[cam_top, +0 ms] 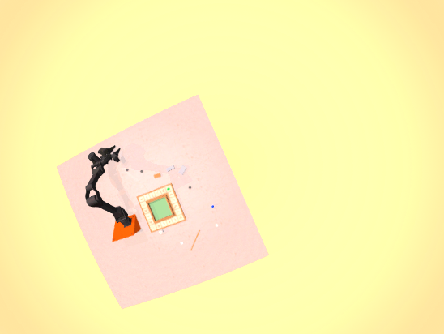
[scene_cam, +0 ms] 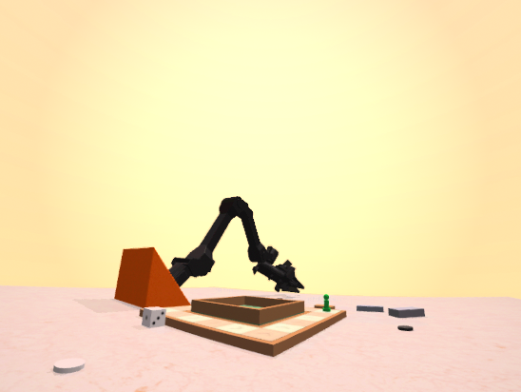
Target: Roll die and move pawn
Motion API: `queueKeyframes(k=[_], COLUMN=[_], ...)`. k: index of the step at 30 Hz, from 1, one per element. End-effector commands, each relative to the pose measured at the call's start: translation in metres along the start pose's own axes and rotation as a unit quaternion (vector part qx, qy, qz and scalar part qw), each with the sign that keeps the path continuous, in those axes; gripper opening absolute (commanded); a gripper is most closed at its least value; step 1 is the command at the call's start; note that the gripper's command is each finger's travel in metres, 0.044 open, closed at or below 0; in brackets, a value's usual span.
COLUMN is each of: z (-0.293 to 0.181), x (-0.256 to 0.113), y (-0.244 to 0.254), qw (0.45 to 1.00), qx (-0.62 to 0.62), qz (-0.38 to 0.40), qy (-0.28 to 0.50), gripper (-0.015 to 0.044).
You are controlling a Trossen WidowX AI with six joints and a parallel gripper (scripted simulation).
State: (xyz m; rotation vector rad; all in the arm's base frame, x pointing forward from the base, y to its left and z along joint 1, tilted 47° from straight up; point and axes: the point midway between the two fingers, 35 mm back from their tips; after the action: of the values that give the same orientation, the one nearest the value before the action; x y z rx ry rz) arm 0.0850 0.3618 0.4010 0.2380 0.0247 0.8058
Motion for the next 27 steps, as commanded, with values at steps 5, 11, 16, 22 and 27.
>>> queueKeyframes(k=[5,11,16,22,27], z=[0.013,0.005,-0.009,-0.001,-0.019], x=[0.048,0.075,0.087,0.079,0.077], y=[-0.083,-0.158,-0.222,-0.276,-0.326], qw=[0.995,0.984,0.970,0.957,0.935], qx=[-0.043,-0.086,-0.111,-0.116,-0.157], qz=[-0.088,-0.157,-0.209,-0.258,-0.288], qy=[-0.010,0.015,0.058,0.072,0.131], gripper=[0.0275,0.0275,0.0275,0.0275,0.0275])
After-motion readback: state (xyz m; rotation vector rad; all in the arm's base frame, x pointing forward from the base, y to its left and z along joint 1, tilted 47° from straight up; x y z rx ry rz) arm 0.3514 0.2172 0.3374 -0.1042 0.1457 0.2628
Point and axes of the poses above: the point midway between the two fingers, 35 mm back from their tips, its own x axis out along the fingers, its own y axis across the jaws, z = x × y, and after that the axes turned 4 degrees about -x, right-handed
